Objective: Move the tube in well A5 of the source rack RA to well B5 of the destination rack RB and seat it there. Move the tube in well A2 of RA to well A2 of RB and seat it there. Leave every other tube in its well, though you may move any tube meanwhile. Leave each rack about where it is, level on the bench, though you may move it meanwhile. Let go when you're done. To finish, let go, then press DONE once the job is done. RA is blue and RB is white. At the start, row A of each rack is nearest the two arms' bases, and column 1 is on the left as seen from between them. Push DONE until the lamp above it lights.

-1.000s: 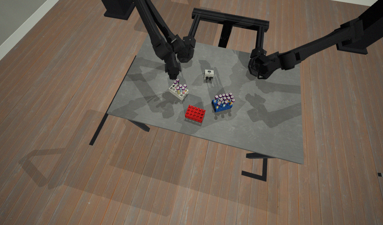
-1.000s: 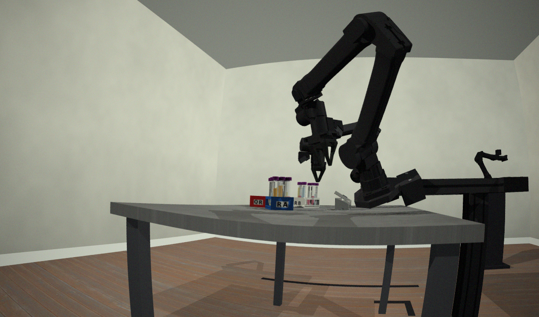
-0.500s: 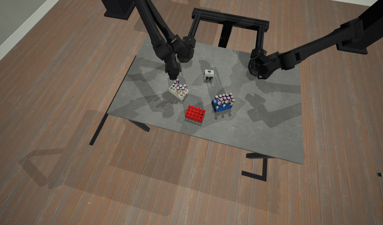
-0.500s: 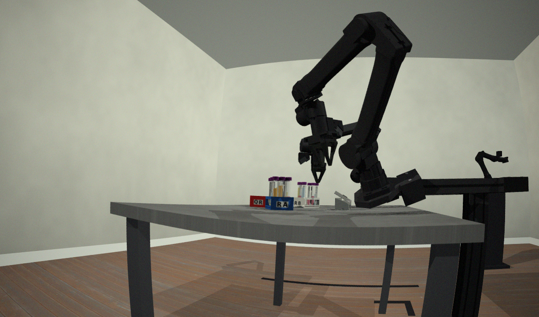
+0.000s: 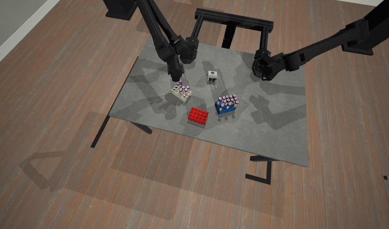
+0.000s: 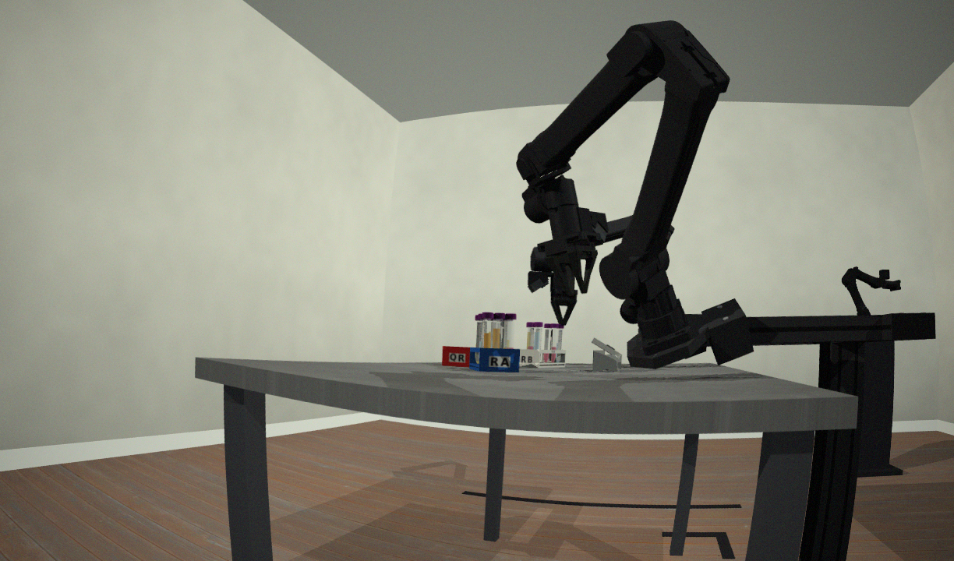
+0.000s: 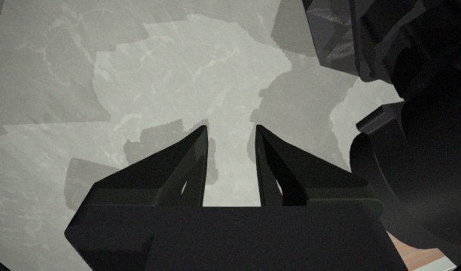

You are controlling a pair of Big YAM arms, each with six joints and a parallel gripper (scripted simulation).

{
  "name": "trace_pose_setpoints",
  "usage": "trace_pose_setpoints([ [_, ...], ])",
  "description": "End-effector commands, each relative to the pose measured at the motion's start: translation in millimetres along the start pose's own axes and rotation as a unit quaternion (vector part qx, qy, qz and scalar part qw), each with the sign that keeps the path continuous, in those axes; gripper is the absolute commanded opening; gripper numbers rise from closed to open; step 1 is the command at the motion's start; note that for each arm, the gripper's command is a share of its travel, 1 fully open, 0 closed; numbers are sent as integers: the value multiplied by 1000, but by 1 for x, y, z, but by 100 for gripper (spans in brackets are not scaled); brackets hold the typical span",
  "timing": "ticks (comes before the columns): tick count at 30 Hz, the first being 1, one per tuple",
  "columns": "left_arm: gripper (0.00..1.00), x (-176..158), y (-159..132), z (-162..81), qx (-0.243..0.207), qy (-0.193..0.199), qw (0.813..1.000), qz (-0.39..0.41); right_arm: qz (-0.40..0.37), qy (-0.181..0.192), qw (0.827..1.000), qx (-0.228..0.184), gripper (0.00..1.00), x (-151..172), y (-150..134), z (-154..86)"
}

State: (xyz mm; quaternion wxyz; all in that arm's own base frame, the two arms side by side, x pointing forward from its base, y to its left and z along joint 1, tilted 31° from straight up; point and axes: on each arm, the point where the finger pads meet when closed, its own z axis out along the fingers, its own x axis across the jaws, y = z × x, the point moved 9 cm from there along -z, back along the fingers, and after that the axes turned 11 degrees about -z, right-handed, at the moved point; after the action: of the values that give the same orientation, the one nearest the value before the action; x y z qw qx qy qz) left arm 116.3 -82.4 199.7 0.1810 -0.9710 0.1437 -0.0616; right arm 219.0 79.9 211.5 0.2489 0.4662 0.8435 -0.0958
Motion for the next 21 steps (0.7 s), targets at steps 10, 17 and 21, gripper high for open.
trace_pose_setpoints([
  [10, 30, 6, 0, -10, -7, 11, 1000, -5, -3, 1, 1000, 5, 30, 0, -1, 10],
  [17, 30, 6, 0, -10, -7, 11, 1000, -5, -8, 1, 1000, 5, 30, 2, -1, 11],
  [21, 30, 6, 0, -10, -7, 11, 1000, -5, -8, 2, 1000, 6, 0, 2, -2, 10],
])
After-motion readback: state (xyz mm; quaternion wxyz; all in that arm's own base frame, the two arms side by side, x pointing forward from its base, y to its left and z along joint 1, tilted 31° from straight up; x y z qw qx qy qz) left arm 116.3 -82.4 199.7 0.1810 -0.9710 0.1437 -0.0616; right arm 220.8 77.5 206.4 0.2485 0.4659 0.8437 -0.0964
